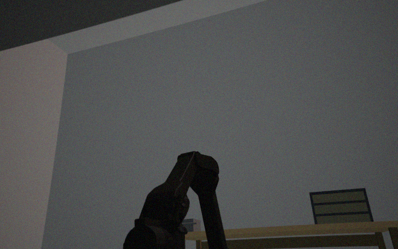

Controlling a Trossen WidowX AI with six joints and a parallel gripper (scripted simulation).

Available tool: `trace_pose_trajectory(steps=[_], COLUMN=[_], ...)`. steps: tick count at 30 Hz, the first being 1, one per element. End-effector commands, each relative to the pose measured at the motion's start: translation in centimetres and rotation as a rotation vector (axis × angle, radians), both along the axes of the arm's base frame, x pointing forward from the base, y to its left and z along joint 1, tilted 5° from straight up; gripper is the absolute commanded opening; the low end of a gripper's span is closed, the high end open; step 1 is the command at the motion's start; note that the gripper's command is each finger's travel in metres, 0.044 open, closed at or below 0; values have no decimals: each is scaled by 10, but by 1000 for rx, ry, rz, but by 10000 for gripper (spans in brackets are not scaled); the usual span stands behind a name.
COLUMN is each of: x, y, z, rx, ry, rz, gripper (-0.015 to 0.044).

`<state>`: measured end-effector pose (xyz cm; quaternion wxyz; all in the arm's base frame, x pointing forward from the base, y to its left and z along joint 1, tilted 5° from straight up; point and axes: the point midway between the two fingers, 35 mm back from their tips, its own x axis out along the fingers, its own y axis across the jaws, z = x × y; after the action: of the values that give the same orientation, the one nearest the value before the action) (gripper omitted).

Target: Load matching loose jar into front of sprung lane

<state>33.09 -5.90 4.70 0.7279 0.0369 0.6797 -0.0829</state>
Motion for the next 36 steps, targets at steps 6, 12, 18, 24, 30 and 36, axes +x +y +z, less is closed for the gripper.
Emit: trace_pose_trajectory(steps=[6, 12, 18, 24, 30, 36], x=[2, 1, 0, -1, -2, -3], y=[0, 0, 0, 0, 0, 1], z=[0, 0, 0, 0, 0, 0], rx=[-2, -2, -2, -2, -2, -2], ry=[-15, -15, -15, -15, -15, -15], rz=[5, 5, 5, 5, 5, 5], gripper=[0, 0, 0, 0, 0, 0])
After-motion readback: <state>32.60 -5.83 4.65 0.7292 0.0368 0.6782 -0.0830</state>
